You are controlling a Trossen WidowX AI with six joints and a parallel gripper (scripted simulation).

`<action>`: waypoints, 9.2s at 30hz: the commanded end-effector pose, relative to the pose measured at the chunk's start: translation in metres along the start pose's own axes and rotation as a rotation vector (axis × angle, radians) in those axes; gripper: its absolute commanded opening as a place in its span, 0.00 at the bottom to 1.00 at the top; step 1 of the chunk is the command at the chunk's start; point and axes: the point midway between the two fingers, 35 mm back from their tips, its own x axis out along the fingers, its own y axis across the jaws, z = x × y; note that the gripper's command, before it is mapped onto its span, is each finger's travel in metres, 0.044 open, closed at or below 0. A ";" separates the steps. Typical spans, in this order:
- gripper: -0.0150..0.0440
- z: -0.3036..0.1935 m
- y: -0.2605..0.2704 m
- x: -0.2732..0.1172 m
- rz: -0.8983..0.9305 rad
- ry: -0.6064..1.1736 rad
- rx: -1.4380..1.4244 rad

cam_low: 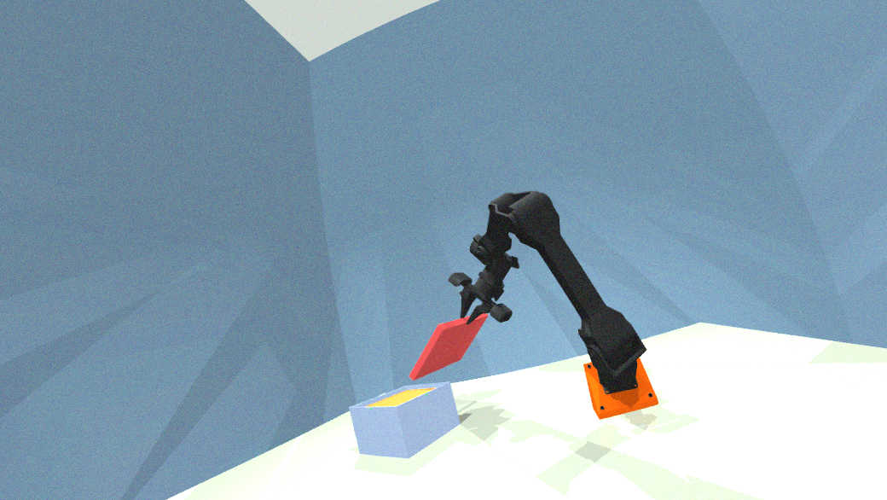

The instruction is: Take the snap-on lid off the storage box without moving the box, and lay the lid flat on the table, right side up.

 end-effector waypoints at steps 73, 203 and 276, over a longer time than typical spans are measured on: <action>0.25 0.052 -0.032 0.019 0.009 0.004 -0.006; 0.25 0.051 -0.111 0.087 0.009 0.007 -0.005; 0.90 0.051 -0.138 0.105 0.009 0.008 -0.005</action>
